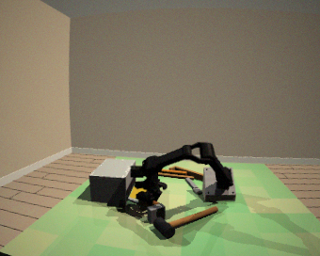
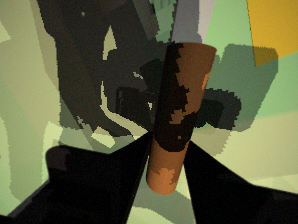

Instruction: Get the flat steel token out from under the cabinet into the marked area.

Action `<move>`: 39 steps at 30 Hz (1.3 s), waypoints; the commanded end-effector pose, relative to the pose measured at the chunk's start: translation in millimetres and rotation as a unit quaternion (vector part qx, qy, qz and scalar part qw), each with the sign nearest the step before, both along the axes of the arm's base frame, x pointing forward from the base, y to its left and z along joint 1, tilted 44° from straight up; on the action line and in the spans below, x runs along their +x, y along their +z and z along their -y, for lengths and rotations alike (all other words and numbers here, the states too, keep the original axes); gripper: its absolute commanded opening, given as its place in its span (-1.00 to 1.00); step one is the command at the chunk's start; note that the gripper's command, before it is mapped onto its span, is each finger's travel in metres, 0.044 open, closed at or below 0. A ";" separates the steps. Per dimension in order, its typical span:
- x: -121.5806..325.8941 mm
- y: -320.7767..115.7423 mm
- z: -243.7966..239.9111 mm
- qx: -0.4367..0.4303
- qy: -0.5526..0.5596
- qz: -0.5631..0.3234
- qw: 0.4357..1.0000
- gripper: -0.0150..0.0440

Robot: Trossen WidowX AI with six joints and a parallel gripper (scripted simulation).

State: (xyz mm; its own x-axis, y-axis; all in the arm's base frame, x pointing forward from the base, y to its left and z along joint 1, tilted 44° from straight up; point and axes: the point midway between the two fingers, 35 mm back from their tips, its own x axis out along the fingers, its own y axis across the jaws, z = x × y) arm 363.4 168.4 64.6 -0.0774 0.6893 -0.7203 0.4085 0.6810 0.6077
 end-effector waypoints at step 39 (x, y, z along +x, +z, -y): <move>6.2 -24.1 23.2 -0.001 0.002 0.004 1.000 -0.49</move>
